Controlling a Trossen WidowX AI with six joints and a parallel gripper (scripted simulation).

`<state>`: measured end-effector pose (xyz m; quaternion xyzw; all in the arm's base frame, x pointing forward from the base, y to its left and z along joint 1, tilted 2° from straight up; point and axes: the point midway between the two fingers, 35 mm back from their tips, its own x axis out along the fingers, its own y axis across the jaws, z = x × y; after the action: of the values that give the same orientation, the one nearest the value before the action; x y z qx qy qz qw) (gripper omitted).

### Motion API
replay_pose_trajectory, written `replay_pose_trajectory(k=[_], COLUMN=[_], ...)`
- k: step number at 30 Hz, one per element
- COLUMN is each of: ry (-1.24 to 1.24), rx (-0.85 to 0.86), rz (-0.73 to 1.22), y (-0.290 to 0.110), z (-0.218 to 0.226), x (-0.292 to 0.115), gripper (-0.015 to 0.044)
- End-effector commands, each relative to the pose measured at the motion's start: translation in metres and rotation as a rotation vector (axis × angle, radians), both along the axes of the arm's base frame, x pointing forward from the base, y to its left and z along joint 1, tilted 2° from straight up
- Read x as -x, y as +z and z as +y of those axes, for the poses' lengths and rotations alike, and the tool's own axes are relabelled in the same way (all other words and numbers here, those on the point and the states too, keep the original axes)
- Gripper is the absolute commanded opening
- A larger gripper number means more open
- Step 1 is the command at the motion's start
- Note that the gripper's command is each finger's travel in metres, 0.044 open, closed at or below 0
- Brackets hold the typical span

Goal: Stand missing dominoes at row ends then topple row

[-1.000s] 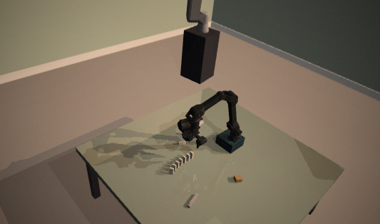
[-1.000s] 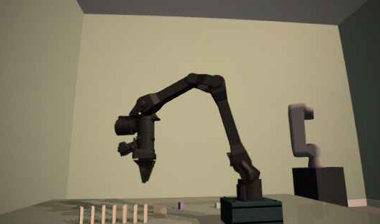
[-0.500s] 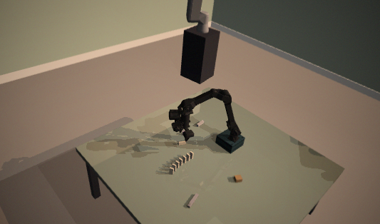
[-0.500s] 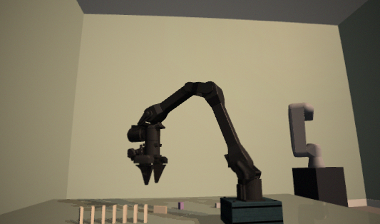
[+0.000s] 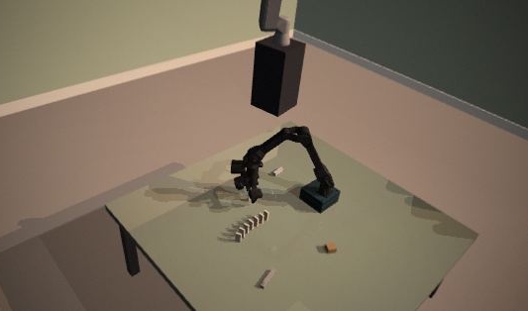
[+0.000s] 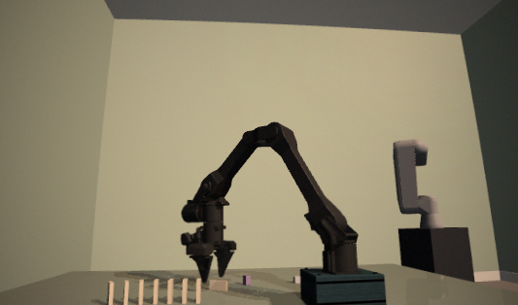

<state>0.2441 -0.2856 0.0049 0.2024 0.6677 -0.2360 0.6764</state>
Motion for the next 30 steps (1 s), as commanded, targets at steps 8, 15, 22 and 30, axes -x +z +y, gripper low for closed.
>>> replay_pose_trajectory(k=[8, 15, 22, 30], ry=[0.0, 0.0, 0.0, 0.0], rx=[0.003, 0.003, 0.003, 0.003], rz=[-0.003, -0.003, -0.003, -0.003], y=[-0.016, -0.023, -0.023, -0.023], z=[-0.002, -0.002, -0.002, -0.002], x=[-0.002, -0.001, -0.001, -0.001], gripper=[0.044, 0.044, 0.0335, 0.0125])
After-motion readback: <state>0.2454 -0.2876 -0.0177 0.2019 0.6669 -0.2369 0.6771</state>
